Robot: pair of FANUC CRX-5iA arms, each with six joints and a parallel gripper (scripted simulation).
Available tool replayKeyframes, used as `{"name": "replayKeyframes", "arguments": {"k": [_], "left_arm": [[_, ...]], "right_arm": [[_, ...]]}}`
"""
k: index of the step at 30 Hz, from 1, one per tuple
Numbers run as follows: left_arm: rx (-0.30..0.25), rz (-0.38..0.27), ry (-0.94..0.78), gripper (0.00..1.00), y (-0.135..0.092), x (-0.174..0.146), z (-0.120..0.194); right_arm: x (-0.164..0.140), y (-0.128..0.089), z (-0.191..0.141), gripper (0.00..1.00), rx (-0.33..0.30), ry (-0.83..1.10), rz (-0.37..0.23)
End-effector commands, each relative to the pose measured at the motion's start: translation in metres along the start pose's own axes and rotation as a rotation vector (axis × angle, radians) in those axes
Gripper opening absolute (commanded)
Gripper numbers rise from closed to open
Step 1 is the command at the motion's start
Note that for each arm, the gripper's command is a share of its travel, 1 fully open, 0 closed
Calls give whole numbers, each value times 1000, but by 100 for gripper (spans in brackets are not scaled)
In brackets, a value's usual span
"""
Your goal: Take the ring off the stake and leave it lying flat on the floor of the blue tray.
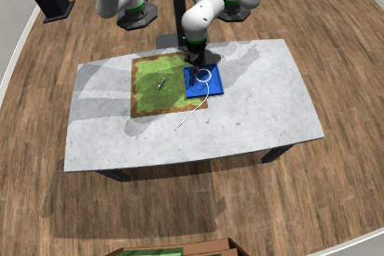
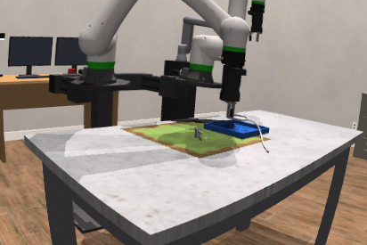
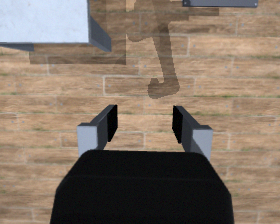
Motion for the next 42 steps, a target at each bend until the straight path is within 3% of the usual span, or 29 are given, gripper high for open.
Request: {"name": "replayKeyframes", "arguments": {"k": [1,25,42], "left_arm": [[-1,-2,0,100,-1,0,0],[-1,-2,0,100,-1,0,0],[-1,-2,0,100,-1,0,0]], "right_arm": [[-1,3,-1,0,-2,0,1],[-2,33,-1,0,-2,-1,1],[-2,39,-1,0,-2,-1,1]]}}
Point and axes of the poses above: on each arm, the point where the finger pads meet when closed, its own y axis out along the fingers, its own z axis across the jaws, x = y × z, the point moved 5 cm from there along -y, back along the fingers, and after that the axes turned 6 degrees about -y, right-handed, at the moved point
